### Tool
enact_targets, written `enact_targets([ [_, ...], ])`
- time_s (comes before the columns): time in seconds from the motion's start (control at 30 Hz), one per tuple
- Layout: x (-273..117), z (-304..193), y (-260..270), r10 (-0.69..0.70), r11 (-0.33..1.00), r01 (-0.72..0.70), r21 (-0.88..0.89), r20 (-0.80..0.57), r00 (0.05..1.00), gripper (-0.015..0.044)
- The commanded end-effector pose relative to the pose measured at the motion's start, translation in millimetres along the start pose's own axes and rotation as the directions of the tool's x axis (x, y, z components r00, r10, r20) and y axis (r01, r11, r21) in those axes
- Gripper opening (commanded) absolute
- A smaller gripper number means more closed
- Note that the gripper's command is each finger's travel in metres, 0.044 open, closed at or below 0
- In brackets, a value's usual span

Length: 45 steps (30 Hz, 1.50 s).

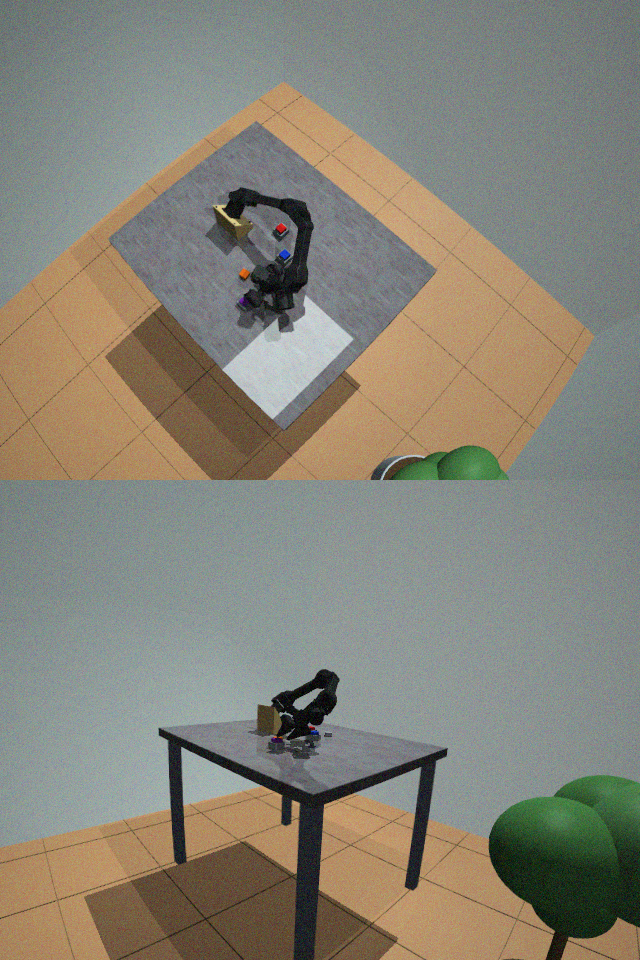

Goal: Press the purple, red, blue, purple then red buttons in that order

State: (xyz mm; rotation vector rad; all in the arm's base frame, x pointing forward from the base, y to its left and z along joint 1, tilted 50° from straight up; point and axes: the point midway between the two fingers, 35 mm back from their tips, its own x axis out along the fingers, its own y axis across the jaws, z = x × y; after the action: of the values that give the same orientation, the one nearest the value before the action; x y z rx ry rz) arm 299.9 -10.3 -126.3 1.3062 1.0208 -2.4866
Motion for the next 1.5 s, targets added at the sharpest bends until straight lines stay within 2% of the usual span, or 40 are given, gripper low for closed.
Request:
enact_targets([
  [0.0, -0.2, 0.2, 0.4, -0.003, 1.0, 0.002, -0.014, -0.003, 1.0, 0.04],
  [0.1, -3.5, 2.7, 6.2, -0.037, 0.976, 0.027, -0.216, -0.042, 0.998, 0.04],
  [0.23, -9.5, 7.7, 16.4, -0.092, 0.843, 0.017, -0.538, -0.113, 0.989, 0.04],
  [0.4, -17.3, 14.9, 29.6, -0.153, 0.544, -0.091, -0.834, -0.205, 0.967, 0.04],
  [0.57, -25.4, 23.5, 43.3, -0.203, 0.159, -0.272, -0.949, -0.301, 0.932, 0.04],
  [0.63, -28.7, 27.3, 48.9, -0.219, 0.012, -0.346, -0.938, -0.34, 0.915, 0.04],
  [0.83, -35.0, 35.4, 59.8, -0.247, -0.266, -0.471, -0.841, -0.413, 0.877, 0.04],
  [1.03, -40.9, 43.8, 70.1, -0.265, -0.521, -0.544, -0.658, -0.481, 0.835, 0.04],
  [1.27, -47.7, 54.7, 82.3, -0.28, -0.758, -0.536, -0.371, -0.558, 0.781, 0.04],
  [1.47, -53.1, 64.6, 92.4, -0.285, -0.894, -0.436, -0.104, -0.619, 0.732, 0.04],
])
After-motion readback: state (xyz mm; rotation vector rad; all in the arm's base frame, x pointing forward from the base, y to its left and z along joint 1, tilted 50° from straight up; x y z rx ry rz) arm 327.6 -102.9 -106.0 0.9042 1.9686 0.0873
